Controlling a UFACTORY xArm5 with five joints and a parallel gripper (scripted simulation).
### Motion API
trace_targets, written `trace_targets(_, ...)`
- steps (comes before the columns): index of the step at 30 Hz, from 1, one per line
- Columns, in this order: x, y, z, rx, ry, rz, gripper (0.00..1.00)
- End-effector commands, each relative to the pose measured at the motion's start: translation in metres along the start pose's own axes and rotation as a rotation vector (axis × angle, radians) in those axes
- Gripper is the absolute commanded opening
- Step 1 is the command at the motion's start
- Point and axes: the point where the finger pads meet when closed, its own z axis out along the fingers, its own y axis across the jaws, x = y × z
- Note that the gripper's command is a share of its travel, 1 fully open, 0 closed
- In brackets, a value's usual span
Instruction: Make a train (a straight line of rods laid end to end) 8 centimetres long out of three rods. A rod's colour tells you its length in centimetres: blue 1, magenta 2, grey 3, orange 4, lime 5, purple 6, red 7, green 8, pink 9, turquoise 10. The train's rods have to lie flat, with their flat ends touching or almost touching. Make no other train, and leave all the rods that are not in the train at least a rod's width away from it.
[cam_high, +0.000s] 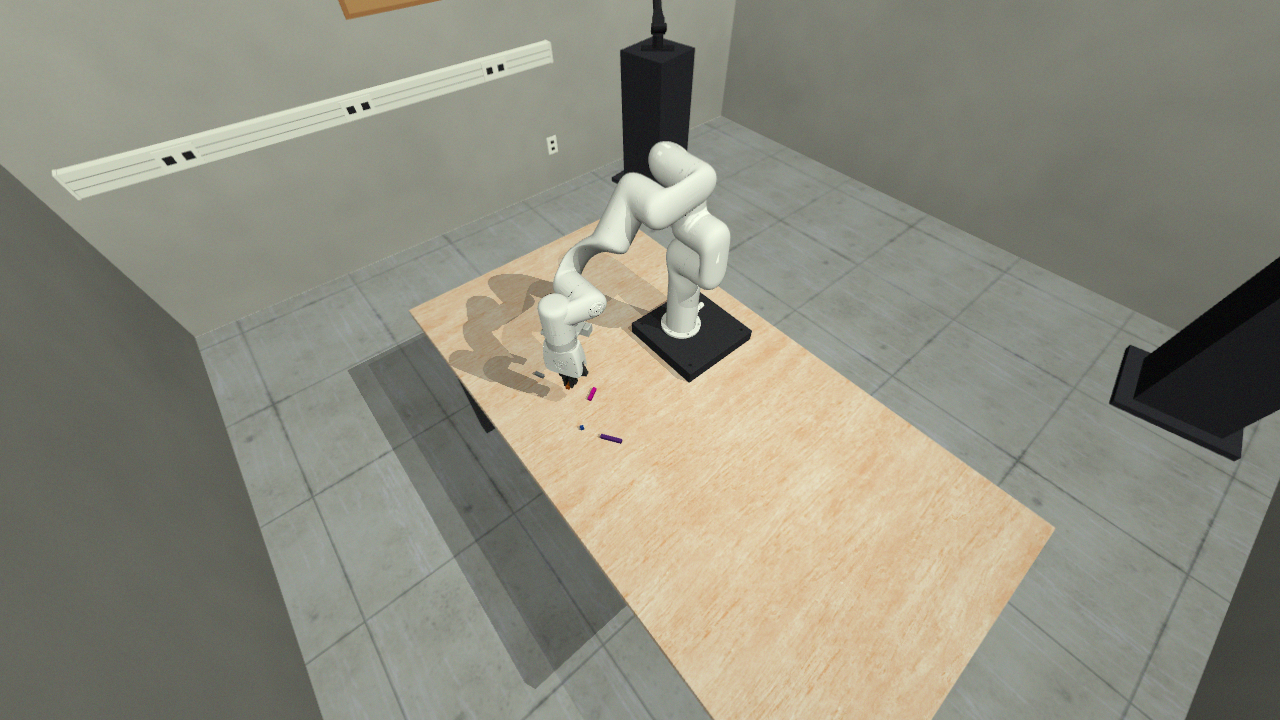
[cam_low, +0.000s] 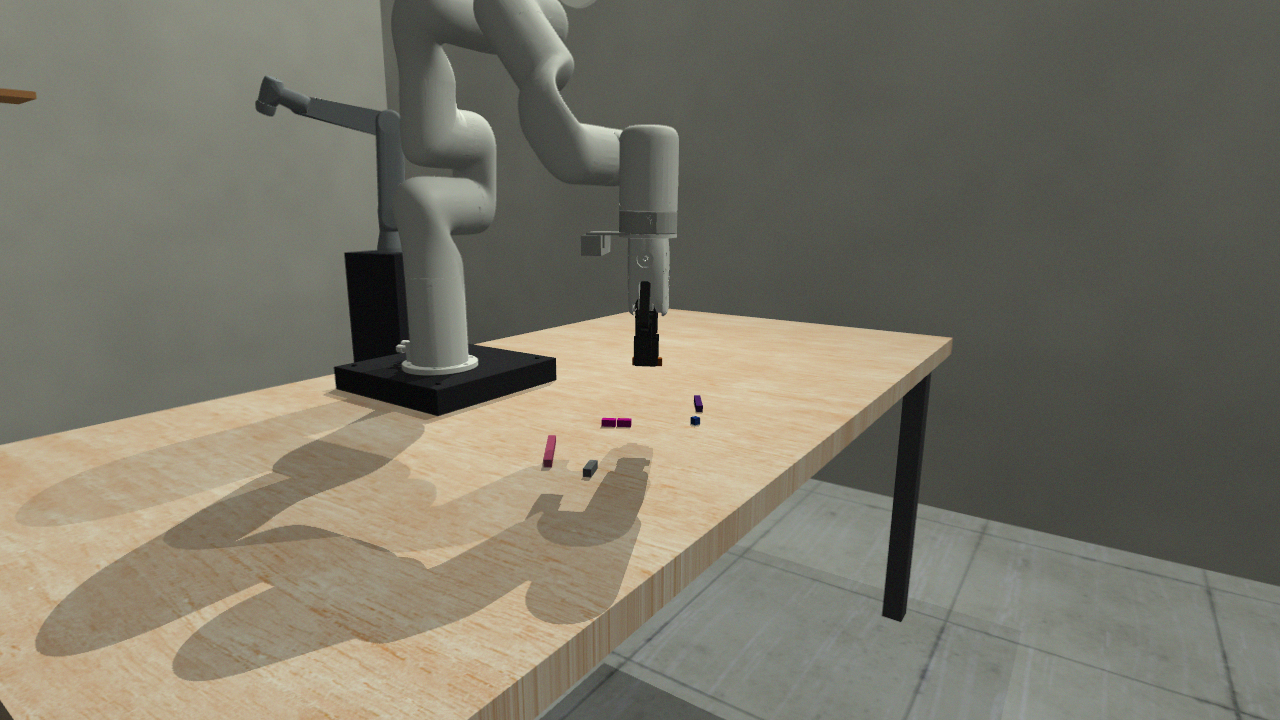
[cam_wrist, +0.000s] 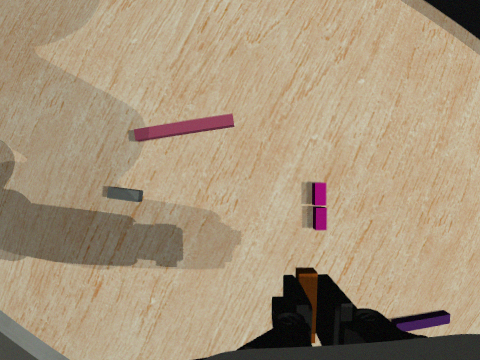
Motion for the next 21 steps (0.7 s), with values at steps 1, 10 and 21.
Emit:
trace_targets(1, 0.0017, 0.0337, -0.0023, 0.005, -0.009, 0.003, 0.04)
trace_targets(10, 0.0019, 0.0346, -0.0022, 0.005, -0.009, 0.003, 0.04)
trace_targets(21, 0.0019, 0.0346, 0.0044, 0.005, -0.009, 0.003, 0.04)
